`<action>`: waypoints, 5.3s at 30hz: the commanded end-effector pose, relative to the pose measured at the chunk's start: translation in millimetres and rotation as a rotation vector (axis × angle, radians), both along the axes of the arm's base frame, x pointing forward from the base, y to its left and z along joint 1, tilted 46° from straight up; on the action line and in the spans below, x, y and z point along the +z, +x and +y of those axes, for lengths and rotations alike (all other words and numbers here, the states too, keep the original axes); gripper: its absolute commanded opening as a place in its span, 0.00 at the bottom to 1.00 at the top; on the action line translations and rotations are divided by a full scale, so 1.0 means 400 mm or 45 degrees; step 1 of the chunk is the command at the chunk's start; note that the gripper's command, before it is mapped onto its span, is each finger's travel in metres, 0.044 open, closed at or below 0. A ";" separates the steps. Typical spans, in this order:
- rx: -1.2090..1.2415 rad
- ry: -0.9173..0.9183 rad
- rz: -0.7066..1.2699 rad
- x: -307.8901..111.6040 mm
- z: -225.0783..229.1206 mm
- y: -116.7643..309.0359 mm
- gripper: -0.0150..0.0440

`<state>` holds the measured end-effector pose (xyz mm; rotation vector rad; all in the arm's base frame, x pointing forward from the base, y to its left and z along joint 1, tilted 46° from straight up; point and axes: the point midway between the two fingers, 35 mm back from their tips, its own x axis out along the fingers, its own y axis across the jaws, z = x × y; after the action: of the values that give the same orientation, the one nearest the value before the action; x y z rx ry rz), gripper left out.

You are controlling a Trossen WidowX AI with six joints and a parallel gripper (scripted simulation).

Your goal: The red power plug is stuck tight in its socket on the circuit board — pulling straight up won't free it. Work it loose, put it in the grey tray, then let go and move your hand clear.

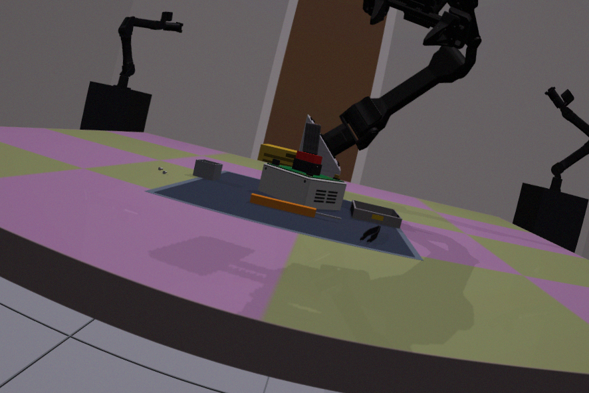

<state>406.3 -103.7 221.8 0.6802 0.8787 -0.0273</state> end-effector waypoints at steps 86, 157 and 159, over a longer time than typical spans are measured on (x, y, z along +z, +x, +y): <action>0.167 0.701 0.949 -0.529 0.145 -0.333 0.40; 0.166 0.734 0.925 -0.499 0.106 -0.338 0.25; 0.165 0.791 0.885 -0.506 0.101 -0.346 0.25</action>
<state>272.7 -50.4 17.2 1.1579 1.6909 0.1205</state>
